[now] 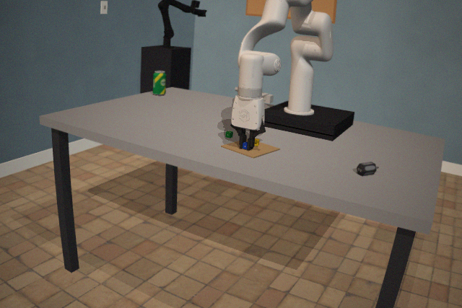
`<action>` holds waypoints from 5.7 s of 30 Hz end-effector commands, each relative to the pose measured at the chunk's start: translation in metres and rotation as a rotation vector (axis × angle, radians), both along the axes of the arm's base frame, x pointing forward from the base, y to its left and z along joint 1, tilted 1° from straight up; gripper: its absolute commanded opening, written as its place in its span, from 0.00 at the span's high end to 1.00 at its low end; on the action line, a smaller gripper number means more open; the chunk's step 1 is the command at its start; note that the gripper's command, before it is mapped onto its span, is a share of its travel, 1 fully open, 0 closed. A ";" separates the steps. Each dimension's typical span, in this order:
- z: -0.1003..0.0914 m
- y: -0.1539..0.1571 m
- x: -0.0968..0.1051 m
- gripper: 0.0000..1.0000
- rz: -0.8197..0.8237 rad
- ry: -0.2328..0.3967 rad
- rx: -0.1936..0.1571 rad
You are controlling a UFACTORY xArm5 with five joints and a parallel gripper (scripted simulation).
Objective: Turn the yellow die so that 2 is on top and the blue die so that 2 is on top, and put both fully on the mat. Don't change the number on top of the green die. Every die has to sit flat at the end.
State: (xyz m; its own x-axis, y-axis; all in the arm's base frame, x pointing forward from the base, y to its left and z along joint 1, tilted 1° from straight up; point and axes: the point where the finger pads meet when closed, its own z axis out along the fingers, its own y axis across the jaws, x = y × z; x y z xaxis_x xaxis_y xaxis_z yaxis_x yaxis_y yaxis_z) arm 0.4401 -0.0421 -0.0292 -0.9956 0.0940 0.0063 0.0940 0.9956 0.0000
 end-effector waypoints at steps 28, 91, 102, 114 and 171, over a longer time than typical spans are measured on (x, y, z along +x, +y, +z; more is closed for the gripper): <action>-0.001 0.000 0.001 0.85 0.000 -0.004 0.000; 0.075 0.001 0.002 0.64 0.000 -0.004 0.000; 0.089 0.001 0.002 0.64 0.000 -0.004 0.000; 0.089 0.001 0.002 0.00 0.000 -0.004 0.000; 0.172 0.003 0.002 0.00 0.000 -0.004 0.000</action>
